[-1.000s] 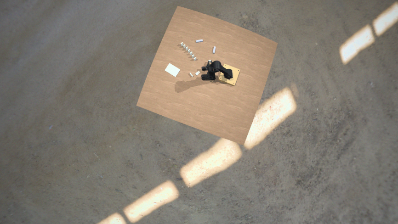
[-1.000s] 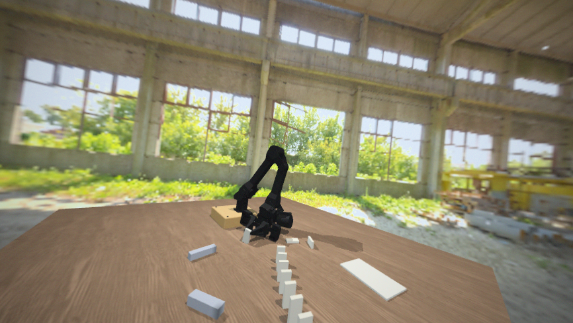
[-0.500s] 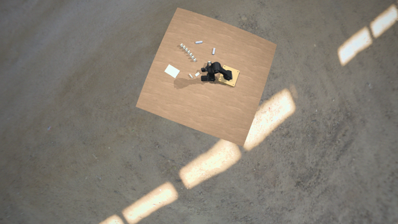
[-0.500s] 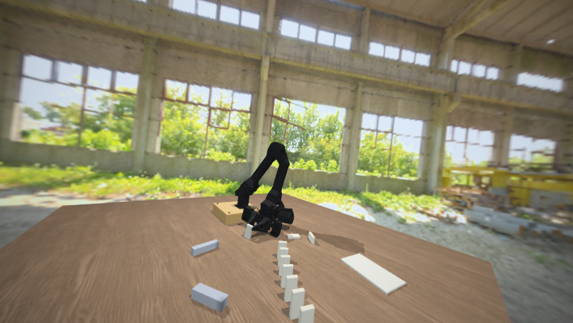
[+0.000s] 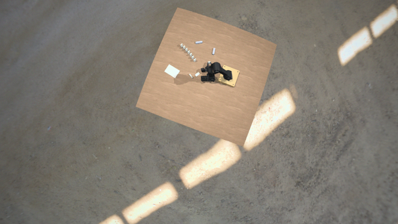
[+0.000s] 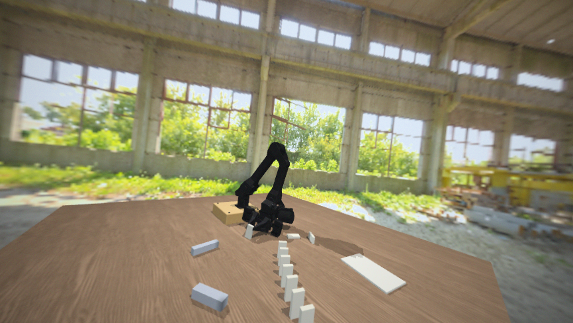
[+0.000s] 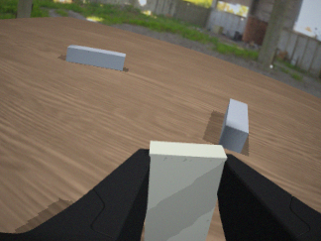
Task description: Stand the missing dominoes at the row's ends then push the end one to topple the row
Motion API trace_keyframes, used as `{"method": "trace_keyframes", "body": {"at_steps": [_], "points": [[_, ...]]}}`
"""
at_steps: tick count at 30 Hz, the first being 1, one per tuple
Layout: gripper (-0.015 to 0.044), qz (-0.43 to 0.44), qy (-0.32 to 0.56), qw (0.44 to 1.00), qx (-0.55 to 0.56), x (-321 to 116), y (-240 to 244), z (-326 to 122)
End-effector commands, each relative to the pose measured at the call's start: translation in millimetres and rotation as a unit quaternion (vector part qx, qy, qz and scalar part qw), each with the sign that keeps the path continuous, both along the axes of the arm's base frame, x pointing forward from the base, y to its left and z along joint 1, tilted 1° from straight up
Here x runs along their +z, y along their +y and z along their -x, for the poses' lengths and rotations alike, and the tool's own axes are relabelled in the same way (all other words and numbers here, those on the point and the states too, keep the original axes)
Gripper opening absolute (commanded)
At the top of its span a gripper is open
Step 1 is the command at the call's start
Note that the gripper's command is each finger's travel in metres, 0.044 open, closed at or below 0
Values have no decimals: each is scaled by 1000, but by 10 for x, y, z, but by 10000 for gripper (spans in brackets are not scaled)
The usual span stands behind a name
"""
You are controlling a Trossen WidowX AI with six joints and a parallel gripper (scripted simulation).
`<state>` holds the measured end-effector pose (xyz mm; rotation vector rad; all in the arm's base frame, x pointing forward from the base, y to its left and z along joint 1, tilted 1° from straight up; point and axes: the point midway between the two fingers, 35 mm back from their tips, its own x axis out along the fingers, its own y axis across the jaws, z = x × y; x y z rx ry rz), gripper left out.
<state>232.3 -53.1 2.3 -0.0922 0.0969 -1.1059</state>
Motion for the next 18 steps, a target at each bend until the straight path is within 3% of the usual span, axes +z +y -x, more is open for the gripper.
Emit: {"method": "trace_keyframes", "body": {"at_steps": [1, 18], "points": [[107, -6, 10, 1000, 3, -35, -41, -25], [107, -3, 14, 1000, 3, -43, -45, -12]]}}
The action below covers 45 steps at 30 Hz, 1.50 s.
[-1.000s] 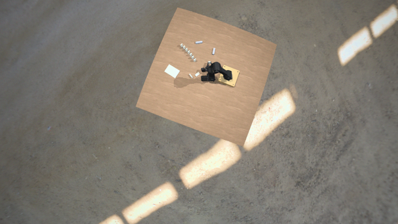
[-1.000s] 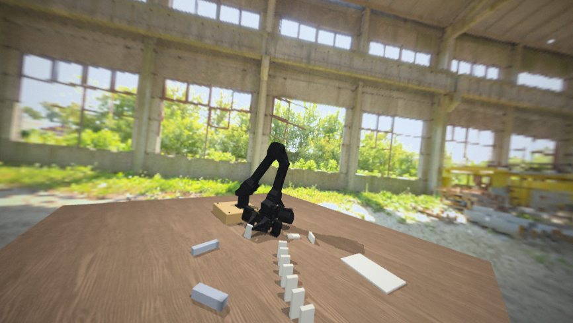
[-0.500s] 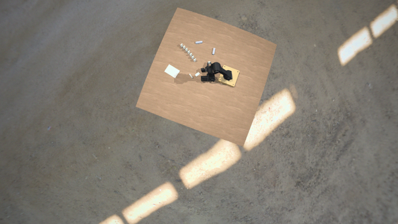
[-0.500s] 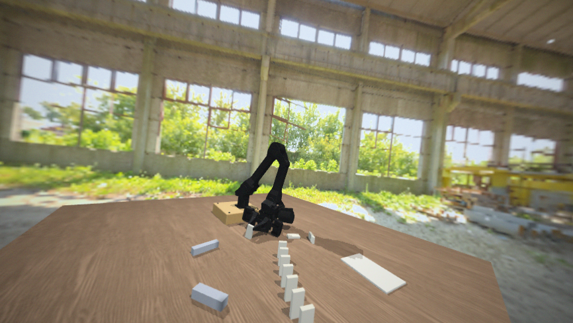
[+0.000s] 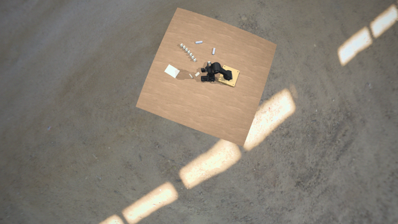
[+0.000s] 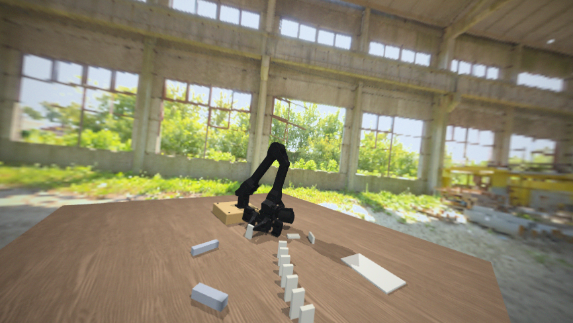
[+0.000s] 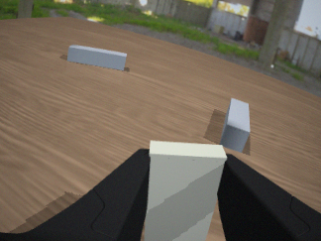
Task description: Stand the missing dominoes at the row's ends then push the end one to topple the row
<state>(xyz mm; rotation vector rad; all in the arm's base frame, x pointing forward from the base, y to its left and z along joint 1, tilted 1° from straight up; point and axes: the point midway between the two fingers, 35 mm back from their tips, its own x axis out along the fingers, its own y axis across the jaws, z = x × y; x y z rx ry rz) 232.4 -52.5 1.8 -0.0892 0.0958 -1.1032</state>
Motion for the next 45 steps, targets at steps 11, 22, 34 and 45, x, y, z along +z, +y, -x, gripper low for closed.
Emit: {"method": "trace_keyframes", "body": {"at_steps": [11, 22, 34, 45], "points": [[107, 0, 19, 1000, 2, -43, -53, -4], [107, 3, 24, 1000, 2, -49, -59, 10], [107, 4, 25, 1000, 2, -51, -60, 13], [107, -5, 3, 1000, 1, -9, -51, -7]]}}
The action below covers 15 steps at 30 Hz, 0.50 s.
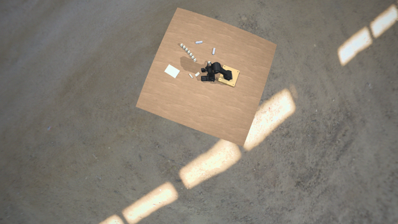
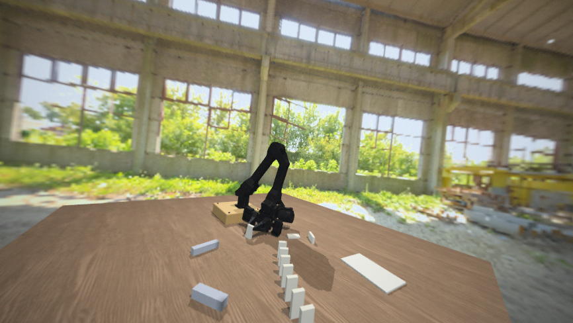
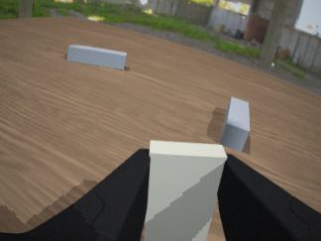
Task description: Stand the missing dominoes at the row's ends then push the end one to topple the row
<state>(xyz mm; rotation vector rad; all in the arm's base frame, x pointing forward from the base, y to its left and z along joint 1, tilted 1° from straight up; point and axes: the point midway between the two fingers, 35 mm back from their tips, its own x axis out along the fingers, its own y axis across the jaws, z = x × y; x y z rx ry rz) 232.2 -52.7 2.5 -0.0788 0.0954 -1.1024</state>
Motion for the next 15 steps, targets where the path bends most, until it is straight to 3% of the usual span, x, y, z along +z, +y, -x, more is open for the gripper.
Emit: {"method": "trace_keyframes", "body": {"at_steps": [1, 15], "points": [[107, -1, 6, 1000, 1, -16, -50, -8], [107, 4, 13, 1000, 1, -28, -58, 14]]}}
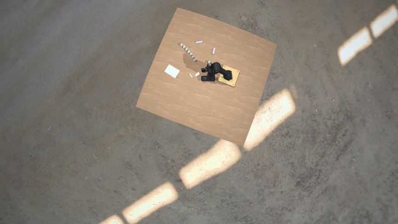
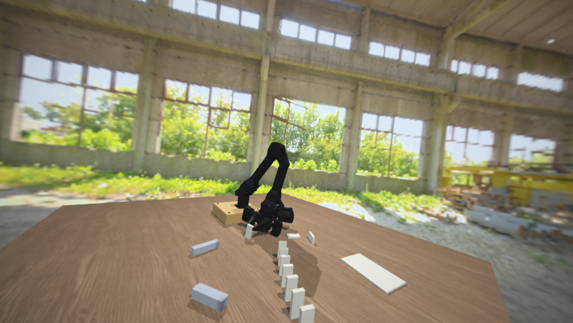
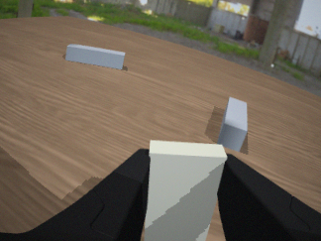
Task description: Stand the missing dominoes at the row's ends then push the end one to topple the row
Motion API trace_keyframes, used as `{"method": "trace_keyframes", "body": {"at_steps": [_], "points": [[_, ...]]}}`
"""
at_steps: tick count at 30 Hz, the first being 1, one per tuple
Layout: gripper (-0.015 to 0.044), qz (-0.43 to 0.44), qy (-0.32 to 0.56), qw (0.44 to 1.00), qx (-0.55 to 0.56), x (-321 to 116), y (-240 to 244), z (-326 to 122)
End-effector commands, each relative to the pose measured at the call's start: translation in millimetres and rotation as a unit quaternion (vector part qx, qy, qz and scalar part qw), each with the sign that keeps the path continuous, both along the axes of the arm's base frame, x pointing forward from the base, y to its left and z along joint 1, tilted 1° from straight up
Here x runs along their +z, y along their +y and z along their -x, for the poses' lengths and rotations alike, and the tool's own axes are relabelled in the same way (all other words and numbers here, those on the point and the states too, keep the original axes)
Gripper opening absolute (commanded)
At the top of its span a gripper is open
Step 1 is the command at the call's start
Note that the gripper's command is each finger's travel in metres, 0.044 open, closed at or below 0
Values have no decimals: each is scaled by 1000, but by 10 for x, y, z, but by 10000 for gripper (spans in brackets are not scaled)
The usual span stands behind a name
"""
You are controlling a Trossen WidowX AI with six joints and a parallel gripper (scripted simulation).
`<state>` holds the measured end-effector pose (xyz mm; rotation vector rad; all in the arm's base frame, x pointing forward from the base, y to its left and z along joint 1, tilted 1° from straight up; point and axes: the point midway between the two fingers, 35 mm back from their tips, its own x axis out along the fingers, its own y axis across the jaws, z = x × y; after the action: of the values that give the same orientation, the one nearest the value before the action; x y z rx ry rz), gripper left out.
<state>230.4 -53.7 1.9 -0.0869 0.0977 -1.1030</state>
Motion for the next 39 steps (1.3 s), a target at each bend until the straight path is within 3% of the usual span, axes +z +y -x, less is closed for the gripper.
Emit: {"method": "trace_keyframes", "body": {"at_steps": [1, 39], "points": [[107, 1, 10, 1000, 1, -21, -48, -4], [107, 8, 16, 1000, 1, -37, -54, 27]]}}
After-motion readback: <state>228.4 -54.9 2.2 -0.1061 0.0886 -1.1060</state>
